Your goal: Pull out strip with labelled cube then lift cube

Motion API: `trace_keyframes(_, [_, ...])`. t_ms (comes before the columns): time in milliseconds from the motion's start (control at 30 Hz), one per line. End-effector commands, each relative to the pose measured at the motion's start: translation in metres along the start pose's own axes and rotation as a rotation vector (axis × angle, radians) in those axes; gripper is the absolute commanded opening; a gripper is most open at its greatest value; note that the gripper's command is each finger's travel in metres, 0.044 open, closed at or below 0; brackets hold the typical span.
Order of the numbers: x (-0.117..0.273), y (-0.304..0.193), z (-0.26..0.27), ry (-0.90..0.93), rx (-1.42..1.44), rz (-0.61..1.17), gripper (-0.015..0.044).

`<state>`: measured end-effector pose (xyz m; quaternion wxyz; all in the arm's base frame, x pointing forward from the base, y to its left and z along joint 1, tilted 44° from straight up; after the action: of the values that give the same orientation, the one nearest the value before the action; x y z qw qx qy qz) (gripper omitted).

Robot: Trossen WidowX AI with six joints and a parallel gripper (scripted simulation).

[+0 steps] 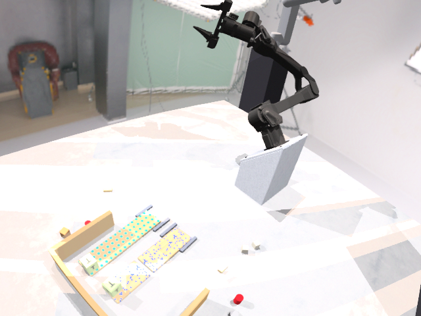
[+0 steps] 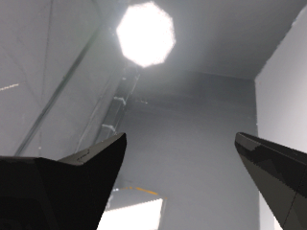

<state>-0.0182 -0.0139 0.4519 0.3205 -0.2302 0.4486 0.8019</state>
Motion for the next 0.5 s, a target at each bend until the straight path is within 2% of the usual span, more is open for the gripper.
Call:
trace_keyframes(0, [-0.001,-0.002,-0.001,-0.003,-0.007,0.007,0.04])
trace_keyframes(67, [-0.013,-0.015,-0.008,-0.024,-0.061,0.063,0.04])
trace_keyframes(200, [-0.052,-0.063,-0.022,-0.083,0.021,0.187,0.04])
trace_keyframes(467, [-0.087,-0.166,-0.041,-0.14,0.209,0.431,0.04])
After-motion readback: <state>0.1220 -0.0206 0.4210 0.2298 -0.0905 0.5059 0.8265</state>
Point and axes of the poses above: the point midway between the two fingers, 35 mm back from their tips, its own x axis back along the fingers, its own z axis across the jaws, y = z × x, the point moved 7 cm from there along x, back along the fingers, and after that the axes turned 4 degrees about x, right-handed, at the moved point
